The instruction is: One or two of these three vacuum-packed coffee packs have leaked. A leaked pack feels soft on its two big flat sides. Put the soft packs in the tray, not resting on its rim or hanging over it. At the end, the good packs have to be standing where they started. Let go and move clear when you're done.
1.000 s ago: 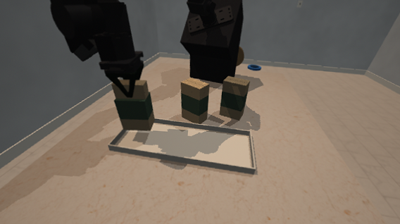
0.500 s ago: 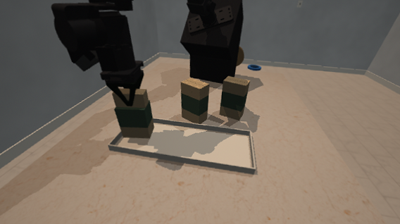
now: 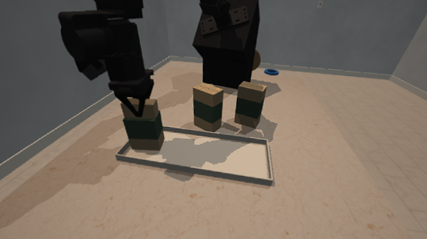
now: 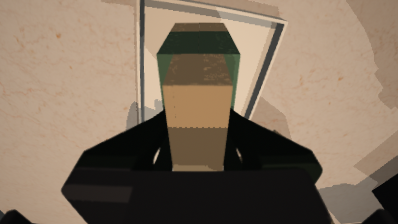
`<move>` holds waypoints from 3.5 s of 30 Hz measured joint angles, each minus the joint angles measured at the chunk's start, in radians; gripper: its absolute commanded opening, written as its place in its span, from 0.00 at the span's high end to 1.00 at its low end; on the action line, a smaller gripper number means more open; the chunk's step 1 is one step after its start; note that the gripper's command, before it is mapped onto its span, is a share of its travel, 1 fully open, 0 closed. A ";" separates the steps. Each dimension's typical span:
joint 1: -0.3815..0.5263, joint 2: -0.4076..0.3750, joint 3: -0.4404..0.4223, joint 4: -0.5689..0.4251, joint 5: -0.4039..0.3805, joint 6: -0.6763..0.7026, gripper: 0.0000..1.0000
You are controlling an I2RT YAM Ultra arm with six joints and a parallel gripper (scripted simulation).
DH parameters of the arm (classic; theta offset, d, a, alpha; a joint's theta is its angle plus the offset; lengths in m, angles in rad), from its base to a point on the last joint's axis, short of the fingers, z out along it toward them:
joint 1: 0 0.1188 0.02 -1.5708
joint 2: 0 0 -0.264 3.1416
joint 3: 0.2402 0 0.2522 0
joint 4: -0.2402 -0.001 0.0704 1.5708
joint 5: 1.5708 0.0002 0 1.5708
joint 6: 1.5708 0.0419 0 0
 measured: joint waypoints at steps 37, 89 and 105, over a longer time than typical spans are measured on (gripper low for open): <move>0.000 0.000 0.000 0.000 0.000 0.000 0.21; 0.000 -0.028 0.000 -0.038 0.000 -0.002 0.21; -0.018 -0.153 0.074 -0.221 -0.010 -0.012 0.21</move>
